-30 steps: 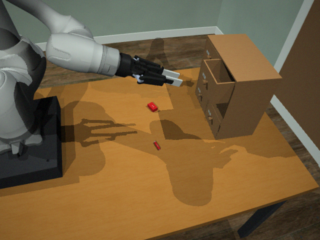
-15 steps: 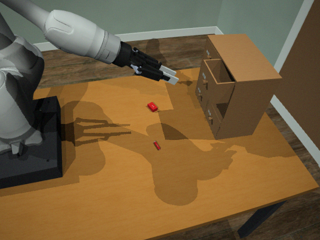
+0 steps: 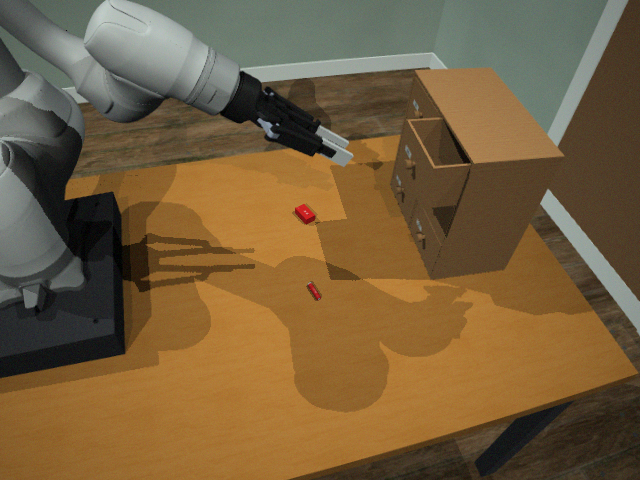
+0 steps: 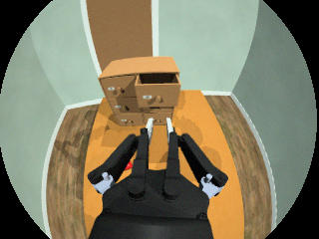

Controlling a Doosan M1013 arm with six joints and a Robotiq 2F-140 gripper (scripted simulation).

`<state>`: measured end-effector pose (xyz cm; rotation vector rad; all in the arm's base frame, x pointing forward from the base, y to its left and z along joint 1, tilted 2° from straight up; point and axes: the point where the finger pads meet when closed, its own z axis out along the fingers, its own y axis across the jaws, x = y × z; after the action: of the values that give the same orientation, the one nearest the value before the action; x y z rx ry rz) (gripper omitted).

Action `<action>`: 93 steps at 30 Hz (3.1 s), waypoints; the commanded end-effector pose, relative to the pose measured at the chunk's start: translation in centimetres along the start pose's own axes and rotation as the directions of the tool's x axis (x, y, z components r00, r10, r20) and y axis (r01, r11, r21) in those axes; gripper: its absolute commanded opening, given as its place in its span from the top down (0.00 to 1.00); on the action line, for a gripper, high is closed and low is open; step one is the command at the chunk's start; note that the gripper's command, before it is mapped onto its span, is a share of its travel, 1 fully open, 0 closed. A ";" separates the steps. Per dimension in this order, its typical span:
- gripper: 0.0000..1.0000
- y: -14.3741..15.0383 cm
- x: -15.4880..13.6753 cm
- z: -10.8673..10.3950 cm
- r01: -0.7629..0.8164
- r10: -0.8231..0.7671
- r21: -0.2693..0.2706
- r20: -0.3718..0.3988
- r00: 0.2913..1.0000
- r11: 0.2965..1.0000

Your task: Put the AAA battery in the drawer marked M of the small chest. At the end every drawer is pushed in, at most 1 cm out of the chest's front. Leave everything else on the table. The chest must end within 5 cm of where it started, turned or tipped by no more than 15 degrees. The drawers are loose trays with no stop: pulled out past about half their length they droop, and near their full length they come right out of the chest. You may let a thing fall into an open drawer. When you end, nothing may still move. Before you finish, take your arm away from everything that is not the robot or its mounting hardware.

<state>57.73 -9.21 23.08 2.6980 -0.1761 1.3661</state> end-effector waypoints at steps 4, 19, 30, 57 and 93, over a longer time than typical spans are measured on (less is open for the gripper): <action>0.80 0.1 0.1 -0.6 -0.004 -0.003 0.061 0.117 0.993 0.998; 0.80 0.6 1.3 -7.2 0.023 0.000 -0.057 0.373 0.928 0.998; 0.80 0.8 1.8 -10.1 0.025 -0.017 -0.001 0.711 0.703 1.000; 0.80 1.0 1.2 -9.4 0.036 -0.117 0.116 0.823 0.556 0.993; 0.80 6.5 -20.2 10.3 0.534 -0.942 0.777 -0.295 -0.158 -0.333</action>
<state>53.09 -16.05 1.84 2.1056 2.3482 -0.0929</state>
